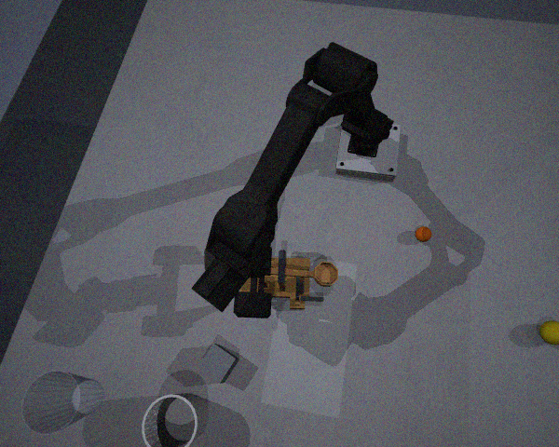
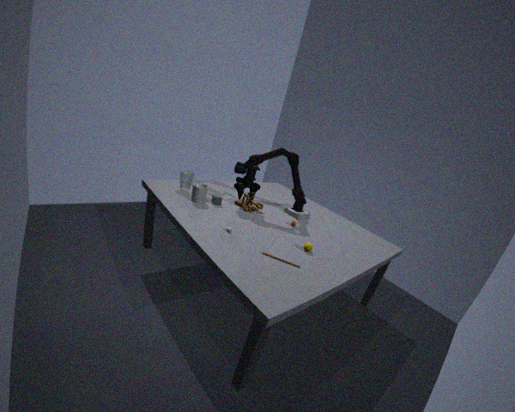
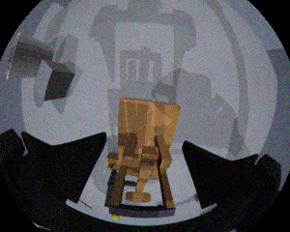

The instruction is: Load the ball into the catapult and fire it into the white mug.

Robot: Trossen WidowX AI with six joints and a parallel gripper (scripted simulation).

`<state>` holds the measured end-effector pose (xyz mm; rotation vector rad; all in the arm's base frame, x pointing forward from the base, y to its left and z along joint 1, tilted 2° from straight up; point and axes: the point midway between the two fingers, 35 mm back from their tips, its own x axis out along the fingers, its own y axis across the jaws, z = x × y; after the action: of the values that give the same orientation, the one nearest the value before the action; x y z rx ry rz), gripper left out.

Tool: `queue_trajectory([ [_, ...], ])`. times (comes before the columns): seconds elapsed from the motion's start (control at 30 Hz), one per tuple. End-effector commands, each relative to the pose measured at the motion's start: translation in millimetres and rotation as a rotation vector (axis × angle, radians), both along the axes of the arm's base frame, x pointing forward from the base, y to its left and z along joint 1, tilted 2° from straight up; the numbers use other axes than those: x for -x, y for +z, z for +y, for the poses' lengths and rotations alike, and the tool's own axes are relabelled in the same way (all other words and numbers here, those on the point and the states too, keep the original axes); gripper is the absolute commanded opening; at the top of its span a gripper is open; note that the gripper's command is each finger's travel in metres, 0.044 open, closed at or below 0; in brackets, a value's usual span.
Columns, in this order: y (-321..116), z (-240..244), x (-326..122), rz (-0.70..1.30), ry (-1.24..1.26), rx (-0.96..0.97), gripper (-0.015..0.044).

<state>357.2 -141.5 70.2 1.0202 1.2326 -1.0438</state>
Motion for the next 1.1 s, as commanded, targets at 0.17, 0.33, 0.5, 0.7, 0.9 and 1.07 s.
queue_trajectory([
  [0.17,-14.4,0.3,1.5,0.007,0.005,-0.004,0.044],
  [0.33,-11.2,-0.1,0.6,0.003,-0.001,-0.001,0.0361],
  [0.5,-11.2,-0.1,0.6,0.003,-0.001,-0.001,0.023],
  [0.7,-11.2,-0.1,0.6,0.003,-0.001,-0.001,0.0131],
  [0.9,13.7,0.7,0.7,0.003,-0.001,-0.001,0.0032],
  [1.07,38.8,2.2,2.8,0.004,-0.001,-0.001,0.0],
])
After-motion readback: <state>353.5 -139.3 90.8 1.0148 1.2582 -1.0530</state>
